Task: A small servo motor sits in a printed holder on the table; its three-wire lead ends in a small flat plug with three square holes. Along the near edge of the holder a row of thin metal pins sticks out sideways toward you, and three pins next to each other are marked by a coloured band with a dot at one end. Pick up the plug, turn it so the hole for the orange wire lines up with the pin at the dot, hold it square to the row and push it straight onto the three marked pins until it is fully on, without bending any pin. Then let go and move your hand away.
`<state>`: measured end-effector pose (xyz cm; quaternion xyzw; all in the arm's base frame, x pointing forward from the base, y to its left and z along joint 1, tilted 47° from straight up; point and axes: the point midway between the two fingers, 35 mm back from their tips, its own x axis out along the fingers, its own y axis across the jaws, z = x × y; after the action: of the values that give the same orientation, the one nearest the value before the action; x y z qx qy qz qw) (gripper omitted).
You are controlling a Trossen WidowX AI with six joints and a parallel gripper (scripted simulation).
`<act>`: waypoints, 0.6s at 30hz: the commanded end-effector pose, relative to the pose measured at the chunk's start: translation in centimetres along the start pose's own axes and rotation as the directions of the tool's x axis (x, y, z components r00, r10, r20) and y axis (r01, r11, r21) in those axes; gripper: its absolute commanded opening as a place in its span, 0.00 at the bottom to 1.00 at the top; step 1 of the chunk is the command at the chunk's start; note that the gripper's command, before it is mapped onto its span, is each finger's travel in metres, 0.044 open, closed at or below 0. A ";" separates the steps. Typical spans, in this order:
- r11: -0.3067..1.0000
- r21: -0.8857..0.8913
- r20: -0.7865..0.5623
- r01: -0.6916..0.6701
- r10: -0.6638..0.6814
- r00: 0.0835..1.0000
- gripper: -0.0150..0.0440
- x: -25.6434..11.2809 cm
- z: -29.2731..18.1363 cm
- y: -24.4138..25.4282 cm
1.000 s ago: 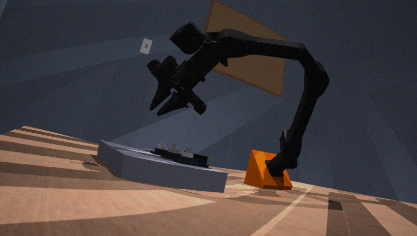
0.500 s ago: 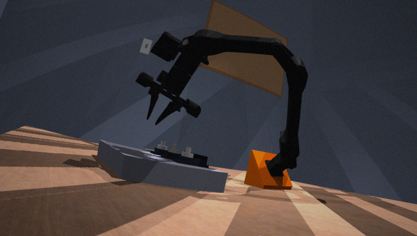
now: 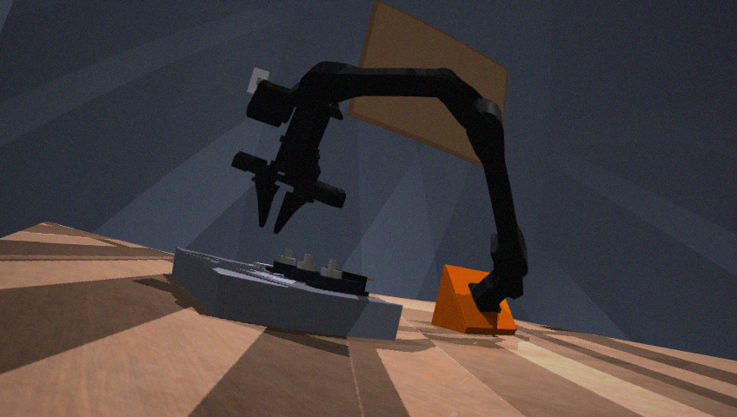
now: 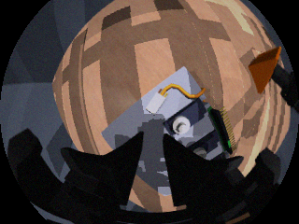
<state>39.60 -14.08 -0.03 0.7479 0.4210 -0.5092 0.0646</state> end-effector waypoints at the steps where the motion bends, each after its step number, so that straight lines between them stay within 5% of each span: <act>1: 0.988 0.139 -0.021 0.063 -0.061 0.998 0.45 0.9 1.3 0.3; 10: 0.894 0.406 -0.077 0.187 -0.170 0.982 0.45 2.2 3.6 0.7; 18: 0.870 0.448 -0.089 0.207 -0.187 0.978 0.45 2.4 4.0 0.7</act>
<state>37.57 -15.26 -3.97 0.7082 0.3685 -0.5798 -0.1625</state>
